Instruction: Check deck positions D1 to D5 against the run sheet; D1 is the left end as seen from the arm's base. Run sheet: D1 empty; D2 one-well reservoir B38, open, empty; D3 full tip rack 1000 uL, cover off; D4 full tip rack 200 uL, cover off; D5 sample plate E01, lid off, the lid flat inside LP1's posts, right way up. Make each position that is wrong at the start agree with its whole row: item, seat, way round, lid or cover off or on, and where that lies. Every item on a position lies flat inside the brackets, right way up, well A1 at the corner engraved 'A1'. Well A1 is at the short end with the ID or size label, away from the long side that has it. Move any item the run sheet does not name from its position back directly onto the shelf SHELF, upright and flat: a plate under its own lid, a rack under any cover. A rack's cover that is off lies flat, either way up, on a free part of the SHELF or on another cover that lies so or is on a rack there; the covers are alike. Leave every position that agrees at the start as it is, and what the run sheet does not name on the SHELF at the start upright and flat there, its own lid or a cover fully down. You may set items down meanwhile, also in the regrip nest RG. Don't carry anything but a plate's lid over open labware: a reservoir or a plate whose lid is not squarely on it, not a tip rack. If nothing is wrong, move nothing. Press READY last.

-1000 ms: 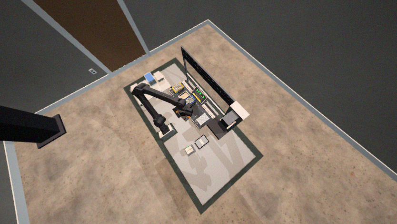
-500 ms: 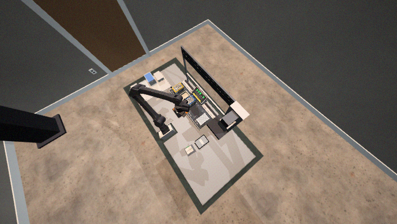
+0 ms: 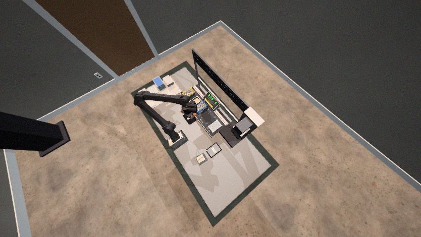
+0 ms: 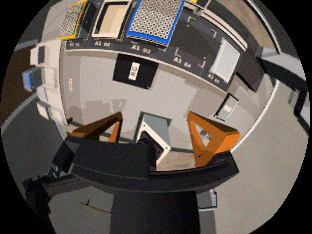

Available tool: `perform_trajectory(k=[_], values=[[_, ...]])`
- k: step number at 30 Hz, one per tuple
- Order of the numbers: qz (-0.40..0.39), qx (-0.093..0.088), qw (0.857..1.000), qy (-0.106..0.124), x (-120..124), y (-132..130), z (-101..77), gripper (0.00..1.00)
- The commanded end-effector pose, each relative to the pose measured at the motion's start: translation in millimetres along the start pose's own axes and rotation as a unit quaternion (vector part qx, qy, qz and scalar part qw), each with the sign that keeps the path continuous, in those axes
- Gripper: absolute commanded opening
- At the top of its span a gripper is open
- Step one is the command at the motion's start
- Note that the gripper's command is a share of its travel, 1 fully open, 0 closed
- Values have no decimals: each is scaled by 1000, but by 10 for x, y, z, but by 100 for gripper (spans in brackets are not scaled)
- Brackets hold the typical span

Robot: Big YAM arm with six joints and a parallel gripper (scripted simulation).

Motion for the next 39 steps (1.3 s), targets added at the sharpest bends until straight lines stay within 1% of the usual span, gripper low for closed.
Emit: perform_trajectory(k=[1, 2, 4, 7, 8, 14, 19, 21, 23, 24, 25, 26, 27, 39], values=[[-27, 6, 1000, -2, -133, 105, -93, 100], [-38, 7, 999, -2, -161, 149, -98, 100], [-38, 7, 999, -2, -161, 149, -98, 100], [-61, 12, 998, -4, -273, 275, -145, 100], [-52, 15, 999, -5, -314, 318, -164, 100], [-53, 13, 999, -6, -451, 601, -157, 100], [-60, 19, 998, -11, -585, 802, -153, 100], [-60, 19, 998, -11, -585, 802, -153, 100], [-62, 21, 998, -12, -633, 879, -151, 100], [-62, 21, 998, -11, -630, 878, -150, 100], [-56, 15, 998, -8, -580, 871, -99, 100], [-45, 14, 999, -10, -551, 827, -102, 100], [-40, 14, 999, -13, -539, 802, -118, 100], [-46, 13, 999, -10, -547, 815, -103, 100]])
Point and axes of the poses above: the point where the finger pads meet when closed, its own z axis out along the fingers, its own y axis across the jaws, x = y × z, the point moved 1 cm from there along -z, back along the fingers, and after that the axes turned 10 degrees about -z, right-handed, at the moved point
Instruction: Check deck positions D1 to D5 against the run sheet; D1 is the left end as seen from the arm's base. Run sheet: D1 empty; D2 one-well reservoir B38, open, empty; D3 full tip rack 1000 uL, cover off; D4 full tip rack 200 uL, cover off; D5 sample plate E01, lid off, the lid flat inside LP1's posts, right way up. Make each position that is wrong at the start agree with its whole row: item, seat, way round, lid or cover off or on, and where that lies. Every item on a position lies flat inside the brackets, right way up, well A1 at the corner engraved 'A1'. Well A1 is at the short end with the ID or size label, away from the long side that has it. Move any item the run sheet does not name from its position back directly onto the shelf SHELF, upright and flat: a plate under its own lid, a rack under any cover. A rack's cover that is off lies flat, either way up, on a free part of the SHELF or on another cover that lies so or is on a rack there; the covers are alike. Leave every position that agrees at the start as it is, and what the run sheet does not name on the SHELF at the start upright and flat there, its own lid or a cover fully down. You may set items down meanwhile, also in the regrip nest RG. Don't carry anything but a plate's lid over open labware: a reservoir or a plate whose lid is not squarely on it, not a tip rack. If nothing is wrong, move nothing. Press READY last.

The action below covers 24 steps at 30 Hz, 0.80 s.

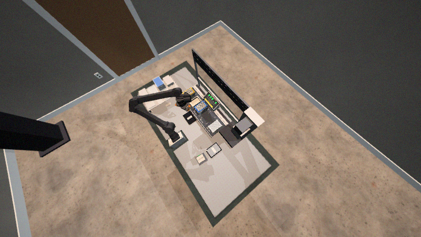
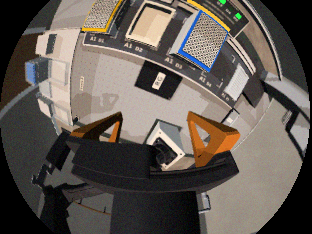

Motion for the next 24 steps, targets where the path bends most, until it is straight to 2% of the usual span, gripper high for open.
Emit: perform_trajectory(k=[1, 21, 22, 24], values=[[4, 6, 1000, -5, -60, -7, -102, 100], [4, 6, 1000, -5, -60, -7, -102, 100], [-11, 15, 1000, -8, -184, 87, -150, 100], [-13, 16, 1000, -10, -245, 169, -149, 100]])
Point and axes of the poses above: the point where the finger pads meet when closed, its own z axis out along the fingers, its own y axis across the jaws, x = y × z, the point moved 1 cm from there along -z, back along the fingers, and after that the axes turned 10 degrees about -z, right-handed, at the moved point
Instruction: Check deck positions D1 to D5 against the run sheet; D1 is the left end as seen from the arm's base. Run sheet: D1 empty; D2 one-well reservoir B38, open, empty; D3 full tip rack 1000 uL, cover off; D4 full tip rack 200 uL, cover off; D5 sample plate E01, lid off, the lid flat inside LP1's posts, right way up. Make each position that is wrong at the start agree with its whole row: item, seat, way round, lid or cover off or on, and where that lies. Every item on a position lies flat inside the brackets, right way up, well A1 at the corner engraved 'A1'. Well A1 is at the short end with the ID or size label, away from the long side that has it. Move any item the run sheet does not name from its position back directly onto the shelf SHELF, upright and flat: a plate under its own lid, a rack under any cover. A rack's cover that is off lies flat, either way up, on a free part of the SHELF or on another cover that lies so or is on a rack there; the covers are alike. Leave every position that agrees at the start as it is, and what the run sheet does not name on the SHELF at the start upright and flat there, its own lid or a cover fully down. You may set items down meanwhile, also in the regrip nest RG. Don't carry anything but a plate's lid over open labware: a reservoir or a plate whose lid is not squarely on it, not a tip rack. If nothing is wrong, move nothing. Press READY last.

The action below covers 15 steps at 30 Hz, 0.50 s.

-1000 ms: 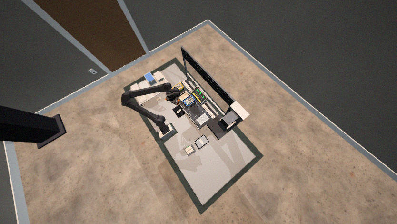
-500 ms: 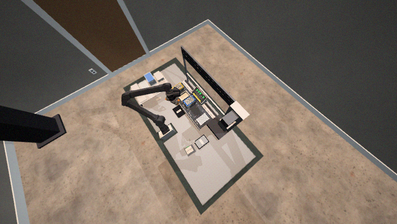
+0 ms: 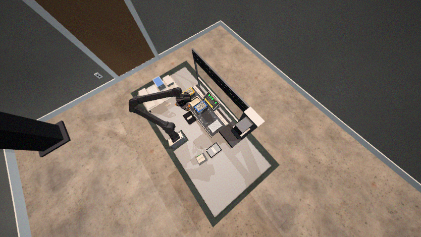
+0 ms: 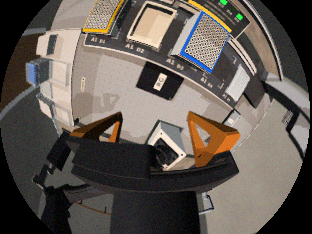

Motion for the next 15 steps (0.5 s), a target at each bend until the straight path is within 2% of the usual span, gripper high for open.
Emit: perform_trajectory(k=[1, 15], values=[[-16, 19, 1000, -8, -244, 185, -158, 100], [-20, 15, 1000, -15, -579, 727, -154, 100]])
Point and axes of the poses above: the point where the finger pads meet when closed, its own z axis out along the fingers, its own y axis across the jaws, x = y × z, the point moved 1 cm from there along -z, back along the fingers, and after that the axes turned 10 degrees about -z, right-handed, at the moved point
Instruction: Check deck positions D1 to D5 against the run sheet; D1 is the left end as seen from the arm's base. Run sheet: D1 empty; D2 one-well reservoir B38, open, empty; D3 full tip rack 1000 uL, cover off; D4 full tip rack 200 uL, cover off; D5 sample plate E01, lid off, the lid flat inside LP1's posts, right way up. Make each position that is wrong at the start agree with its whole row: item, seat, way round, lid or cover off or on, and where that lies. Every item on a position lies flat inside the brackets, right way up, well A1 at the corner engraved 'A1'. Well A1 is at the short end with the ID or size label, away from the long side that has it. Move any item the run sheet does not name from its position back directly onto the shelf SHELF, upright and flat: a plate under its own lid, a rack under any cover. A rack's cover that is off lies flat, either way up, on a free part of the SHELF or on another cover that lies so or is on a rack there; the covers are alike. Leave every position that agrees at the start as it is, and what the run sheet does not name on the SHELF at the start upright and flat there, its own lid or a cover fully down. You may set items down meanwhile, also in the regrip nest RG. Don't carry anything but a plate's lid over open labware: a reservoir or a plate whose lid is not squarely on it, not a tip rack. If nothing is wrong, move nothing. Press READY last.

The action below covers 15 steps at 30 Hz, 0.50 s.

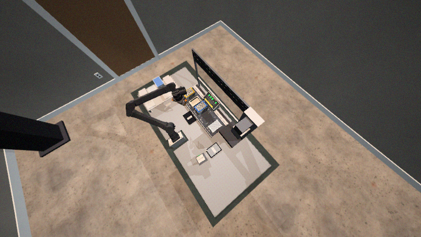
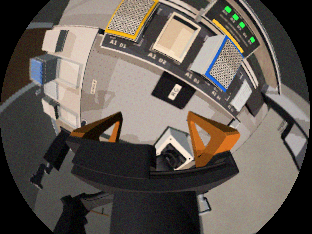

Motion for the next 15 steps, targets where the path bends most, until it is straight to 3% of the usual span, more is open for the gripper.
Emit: perform_trajectory(k=[1, 4, 7, 9, 15], values=[[5, 10, 1000, -7, -218, 226, -139, 100], [7, 8, 1000, -7, -292, 358, -139, 100], [10, 10, 1000, -7, -287, 337, -149, 100], [38, -1, 999, 1, -166, 224, -53, 100], [26, 1, 1000, 1, -229, 269, -76, 100]])
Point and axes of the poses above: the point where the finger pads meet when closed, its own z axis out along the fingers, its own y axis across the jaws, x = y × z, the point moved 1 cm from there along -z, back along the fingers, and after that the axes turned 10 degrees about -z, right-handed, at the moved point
